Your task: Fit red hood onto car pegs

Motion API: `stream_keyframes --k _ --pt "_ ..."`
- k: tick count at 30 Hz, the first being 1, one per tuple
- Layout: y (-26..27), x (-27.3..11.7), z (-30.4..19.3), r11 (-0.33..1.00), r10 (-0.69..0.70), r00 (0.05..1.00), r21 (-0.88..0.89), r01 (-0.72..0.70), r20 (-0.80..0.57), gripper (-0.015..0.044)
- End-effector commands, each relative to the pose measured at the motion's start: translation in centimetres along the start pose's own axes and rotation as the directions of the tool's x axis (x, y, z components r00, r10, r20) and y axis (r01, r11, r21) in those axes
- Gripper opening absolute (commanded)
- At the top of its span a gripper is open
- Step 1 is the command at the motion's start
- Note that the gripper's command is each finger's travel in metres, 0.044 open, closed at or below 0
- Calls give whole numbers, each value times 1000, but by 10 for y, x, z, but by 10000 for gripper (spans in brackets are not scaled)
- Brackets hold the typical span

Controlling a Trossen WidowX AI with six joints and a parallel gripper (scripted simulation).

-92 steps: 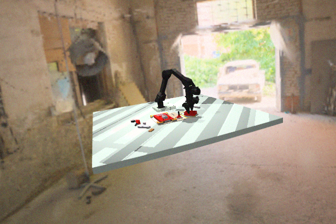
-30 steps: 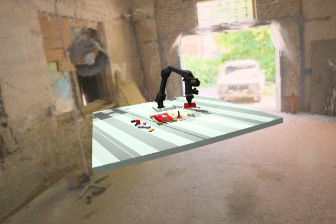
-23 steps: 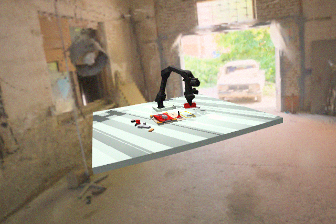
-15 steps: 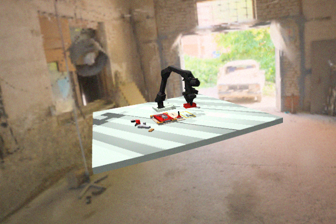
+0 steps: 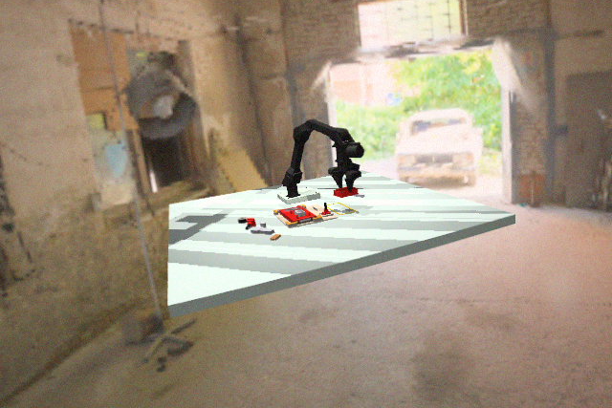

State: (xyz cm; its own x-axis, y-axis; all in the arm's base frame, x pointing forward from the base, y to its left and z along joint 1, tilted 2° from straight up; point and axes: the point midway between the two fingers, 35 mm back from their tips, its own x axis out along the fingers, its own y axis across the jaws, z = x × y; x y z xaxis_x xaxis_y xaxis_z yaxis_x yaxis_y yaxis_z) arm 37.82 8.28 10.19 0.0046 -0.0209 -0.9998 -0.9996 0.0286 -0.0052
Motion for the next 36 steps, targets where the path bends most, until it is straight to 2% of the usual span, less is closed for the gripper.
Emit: stream_keyframes --k 1,18,36 --pt "0 -1 0 998 -2 1000 -65 2 5 0" --pt "1 -2 0 933 -2 1000 -360 4 7 0" --pt "1 -2 0 772 -2 1000 -636 6 8 0"
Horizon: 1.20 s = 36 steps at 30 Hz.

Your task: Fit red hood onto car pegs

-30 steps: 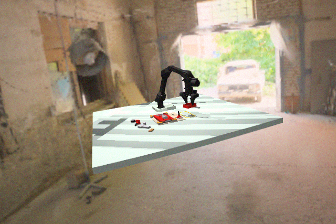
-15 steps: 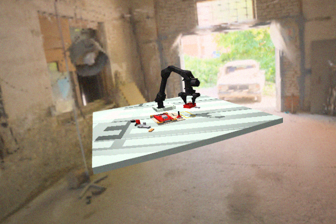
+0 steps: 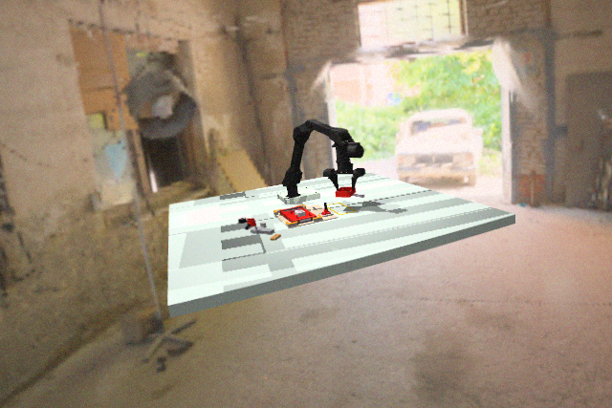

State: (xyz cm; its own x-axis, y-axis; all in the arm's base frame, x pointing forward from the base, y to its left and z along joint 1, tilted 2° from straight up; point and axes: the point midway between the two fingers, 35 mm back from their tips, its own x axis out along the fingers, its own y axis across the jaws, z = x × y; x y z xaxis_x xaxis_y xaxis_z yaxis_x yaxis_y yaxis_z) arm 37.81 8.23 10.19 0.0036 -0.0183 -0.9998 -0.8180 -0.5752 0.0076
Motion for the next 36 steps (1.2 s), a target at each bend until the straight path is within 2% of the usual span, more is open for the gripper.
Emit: stream_keyframes --k 1,18,36 --pt "0 -2 1 998 -6 1000 -65 6 3 0" --pt "1 -3 1 933 -6 1000 -360 8 4 0" --pt "1 -3 1 772 -7 1000 -636 9 6 0"
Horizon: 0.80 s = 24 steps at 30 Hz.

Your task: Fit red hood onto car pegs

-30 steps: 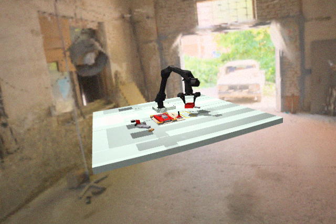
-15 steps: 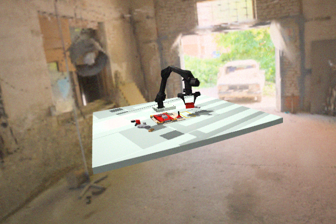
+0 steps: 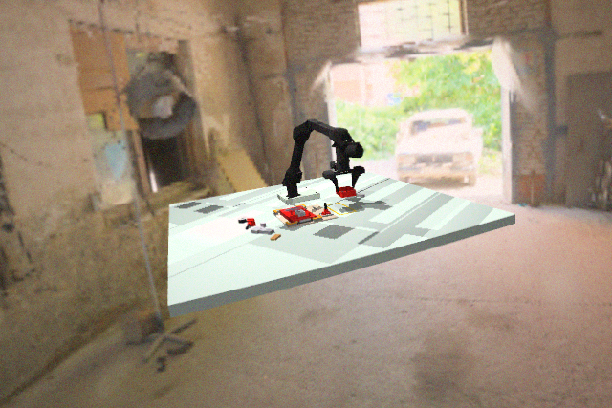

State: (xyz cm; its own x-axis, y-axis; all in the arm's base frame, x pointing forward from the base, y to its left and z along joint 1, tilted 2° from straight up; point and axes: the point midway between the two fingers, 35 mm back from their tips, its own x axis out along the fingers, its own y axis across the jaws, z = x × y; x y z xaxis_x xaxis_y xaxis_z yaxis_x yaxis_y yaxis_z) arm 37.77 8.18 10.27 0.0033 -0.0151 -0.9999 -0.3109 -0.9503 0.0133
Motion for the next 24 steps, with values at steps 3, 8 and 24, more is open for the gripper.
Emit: stream_keyframes --k 3,8,24 --pt "0 -2 1 995 -7 1000 -100 7 -1 0" --pt "0 -2 1 992 -7 1000 -127 7 -1 0" --pt "0 72 0 992 -7 1000 -127 6 -1 0"
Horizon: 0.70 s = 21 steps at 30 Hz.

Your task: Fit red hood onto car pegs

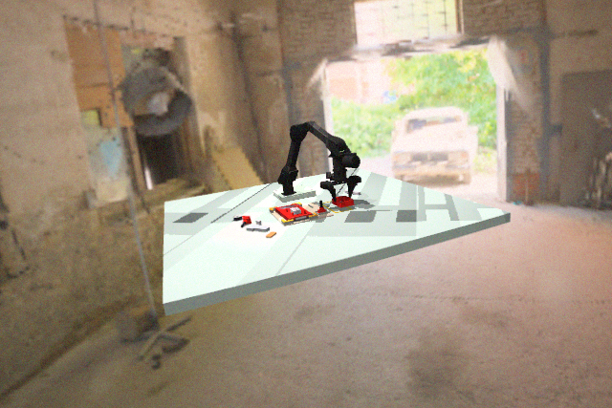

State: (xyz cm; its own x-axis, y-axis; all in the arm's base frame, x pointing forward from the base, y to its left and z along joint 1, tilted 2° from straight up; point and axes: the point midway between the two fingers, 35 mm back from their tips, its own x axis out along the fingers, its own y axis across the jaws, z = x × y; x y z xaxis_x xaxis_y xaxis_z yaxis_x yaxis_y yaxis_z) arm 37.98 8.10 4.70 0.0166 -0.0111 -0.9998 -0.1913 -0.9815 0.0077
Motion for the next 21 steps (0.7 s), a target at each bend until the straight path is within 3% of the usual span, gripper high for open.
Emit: stream_keyframes --k 1,6,21 --pt "0 18 2 1000 0 1000 -4 0 11 0" --pt "0 19 3 1000 0 1000 -4 0 11 0" --pt "1 17 3 1000 5 1000 0 -5 11 394"
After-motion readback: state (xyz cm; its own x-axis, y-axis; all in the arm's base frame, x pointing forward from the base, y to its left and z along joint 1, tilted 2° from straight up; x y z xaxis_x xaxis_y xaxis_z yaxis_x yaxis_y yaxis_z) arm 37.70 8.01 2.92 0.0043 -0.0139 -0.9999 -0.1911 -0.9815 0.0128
